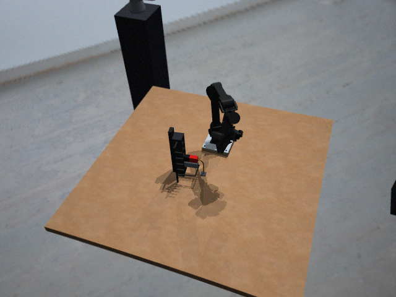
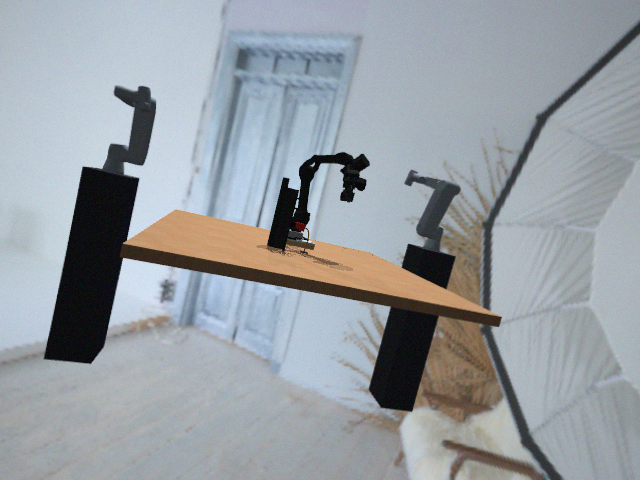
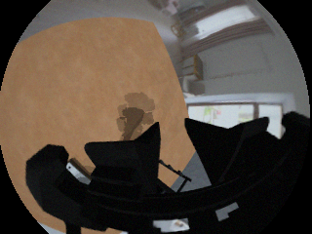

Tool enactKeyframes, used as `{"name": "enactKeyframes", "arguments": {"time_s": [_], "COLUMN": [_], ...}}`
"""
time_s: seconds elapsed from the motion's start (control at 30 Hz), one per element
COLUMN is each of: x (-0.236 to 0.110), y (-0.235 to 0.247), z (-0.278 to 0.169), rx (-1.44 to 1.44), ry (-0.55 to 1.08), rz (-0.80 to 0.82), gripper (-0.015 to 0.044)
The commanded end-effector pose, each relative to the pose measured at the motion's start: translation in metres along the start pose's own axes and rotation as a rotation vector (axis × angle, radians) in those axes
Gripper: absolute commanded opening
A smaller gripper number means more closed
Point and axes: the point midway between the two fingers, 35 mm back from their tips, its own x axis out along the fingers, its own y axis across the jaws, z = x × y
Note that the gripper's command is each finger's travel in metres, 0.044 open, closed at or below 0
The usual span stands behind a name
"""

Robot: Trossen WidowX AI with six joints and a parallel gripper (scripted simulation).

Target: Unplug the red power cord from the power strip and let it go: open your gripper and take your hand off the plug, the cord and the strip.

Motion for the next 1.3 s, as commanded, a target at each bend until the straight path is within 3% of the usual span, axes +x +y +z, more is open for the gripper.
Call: {"name": "enactKeyframes", "arguments": {"time_s": [0.0,0.33,1.27], "x": [0.042,0.075,0.078], "y": [0.030,0.109,0.104], "z": [-0.055,-0.158,-0.180], "rx": [-0.178,-0.360,-0.362], "ry": [0.101,0.037,0.030], "rz": [0.226,0.733,0.748], "gripper": [0.0160,0.0160,0.0160]}}
